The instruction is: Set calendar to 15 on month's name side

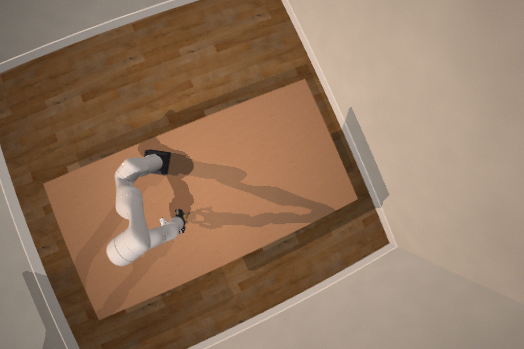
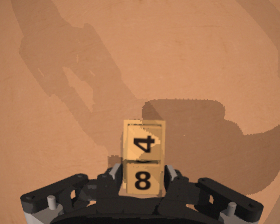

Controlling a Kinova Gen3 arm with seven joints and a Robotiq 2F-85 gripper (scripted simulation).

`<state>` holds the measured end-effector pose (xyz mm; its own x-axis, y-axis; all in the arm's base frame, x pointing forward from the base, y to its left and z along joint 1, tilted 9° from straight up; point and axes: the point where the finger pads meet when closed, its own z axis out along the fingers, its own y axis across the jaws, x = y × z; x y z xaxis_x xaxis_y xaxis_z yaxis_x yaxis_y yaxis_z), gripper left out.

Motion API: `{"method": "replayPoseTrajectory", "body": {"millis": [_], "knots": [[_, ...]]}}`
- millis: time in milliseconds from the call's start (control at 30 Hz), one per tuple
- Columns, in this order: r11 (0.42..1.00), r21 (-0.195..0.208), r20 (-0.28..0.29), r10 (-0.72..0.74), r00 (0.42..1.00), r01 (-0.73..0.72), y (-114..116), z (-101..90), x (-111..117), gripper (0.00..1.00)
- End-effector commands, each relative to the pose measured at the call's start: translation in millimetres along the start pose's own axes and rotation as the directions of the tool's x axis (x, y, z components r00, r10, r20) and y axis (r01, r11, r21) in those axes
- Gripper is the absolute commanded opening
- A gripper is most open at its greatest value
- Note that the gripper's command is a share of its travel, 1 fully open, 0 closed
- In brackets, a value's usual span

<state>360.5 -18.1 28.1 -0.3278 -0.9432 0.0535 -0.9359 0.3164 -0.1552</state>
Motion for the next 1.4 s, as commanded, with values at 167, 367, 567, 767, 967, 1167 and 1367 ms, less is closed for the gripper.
{"method": "replayPoseTrajectory", "body": {"millis": [167, 367, 567, 767, 967, 1167, 1367], "knots": [[1.000, 0.001, 0.001, 0.000, 1.000, 0.000, -0.4, -1.5, -0.2, 0.48], [1.000, 0.001, 0.001, 0.000, 1.000, 0.000, -0.3, -13.0, -0.2, 0.48], [1.000, 0.001, 0.001, 0.000, 1.000, 0.000, -0.3, -27.9, -0.2, 0.48], [1.000, 0.001, 0.001, 0.000, 1.000, 0.000, -0.3, -55.6, -0.2, 0.48], [1.000, 0.001, 0.001, 0.000, 1.000, 0.000, -0.3, -79.4, -0.1, 0.48], [1.000, 0.001, 0.001, 0.000, 1.000, 0.000, -0.3, -88.1, -0.2, 0.48], [1.000, 0.001, 0.001, 0.000, 1.000, 0.000, -0.3, -90.4, -0.1, 1.00]]}}
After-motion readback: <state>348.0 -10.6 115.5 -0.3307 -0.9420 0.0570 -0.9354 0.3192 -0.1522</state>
